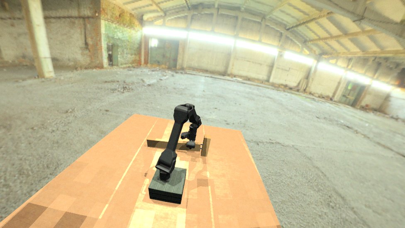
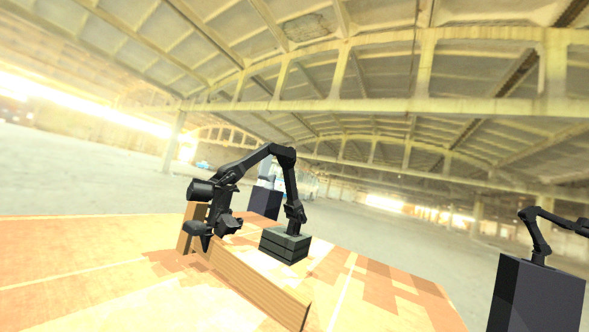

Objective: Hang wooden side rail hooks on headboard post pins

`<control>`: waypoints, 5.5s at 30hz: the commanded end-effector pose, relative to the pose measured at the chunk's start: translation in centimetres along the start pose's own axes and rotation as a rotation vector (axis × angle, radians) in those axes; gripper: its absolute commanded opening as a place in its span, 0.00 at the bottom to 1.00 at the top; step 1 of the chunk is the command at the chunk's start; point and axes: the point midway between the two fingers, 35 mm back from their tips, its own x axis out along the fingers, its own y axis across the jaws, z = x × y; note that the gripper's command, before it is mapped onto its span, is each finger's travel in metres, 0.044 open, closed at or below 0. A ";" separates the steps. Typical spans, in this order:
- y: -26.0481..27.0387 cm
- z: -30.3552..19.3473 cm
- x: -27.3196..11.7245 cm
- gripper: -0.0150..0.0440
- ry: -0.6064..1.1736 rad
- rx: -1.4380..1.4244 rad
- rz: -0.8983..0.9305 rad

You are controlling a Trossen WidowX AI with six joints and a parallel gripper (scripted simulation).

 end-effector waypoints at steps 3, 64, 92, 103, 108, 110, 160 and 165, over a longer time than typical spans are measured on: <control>0.0 -0.2 0.0 0.25 0.003 -0.004 -0.005; -0.2 -0.8 -0.2 0.25 0.004 -0.004 -0.005; -0.1 -1.1 -0.3 0.25 0.004 -0.004 -0.005; -0.1 -1.3 -0.1 0.25 0.004 -0.004 -0.005; -0.2 -1.3 -0.2 0.25 0.004 -0.004 -0.005; -0.2 -1.3 -0.1 0.25 0.004 -0.004 -0.005; -0.2 -1.3 0.7 0.25 0.004 -0.004 -0.005; -0.2 -1.3 0.8 0.25 0.004 -0.004 -0.005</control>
